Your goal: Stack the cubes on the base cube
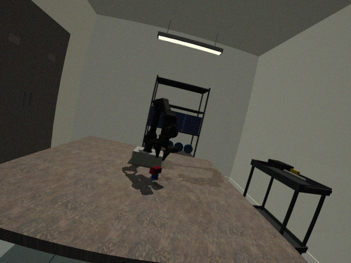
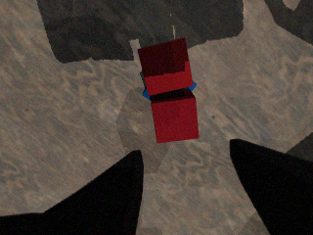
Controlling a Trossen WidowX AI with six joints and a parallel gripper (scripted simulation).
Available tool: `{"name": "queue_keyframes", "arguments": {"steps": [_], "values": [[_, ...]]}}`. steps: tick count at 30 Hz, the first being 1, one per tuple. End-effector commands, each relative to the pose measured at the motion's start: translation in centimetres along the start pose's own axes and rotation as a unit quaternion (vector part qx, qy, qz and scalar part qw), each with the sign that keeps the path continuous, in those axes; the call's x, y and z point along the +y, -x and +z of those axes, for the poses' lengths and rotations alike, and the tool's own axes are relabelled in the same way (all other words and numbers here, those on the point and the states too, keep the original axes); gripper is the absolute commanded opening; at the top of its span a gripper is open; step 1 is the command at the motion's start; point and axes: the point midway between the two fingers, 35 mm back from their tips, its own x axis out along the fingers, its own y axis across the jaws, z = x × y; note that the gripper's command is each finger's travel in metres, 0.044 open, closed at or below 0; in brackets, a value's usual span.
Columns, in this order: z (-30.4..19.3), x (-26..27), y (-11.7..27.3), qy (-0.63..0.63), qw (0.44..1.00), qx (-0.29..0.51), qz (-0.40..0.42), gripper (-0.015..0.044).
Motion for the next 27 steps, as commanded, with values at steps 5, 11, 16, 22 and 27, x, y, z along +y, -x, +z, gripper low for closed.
{"name": "queue_keyframes", "arguments": {"steps": [5, 11, 16, 22, 27], "values": [[0.0, 0.0, 0.9, 0.000, 1.000, 0.000, 0.000, 0.0389], [-1.8, 1.4, 0.7, 0.000, 1.000, 0.002, -0.001, 0.0400], [-8.5, 5.4, 1.0, 0.000, 1.000, 0.005, 0.000, 0.0400], [-9.5, 5.9, 1.0, 0.000, 1.000, 0.006, 0.000, 0.0400], [-9.5, 5.9, 1.0, 0.000, 1.000, 0.006, 0.000, 0.0400]]}}
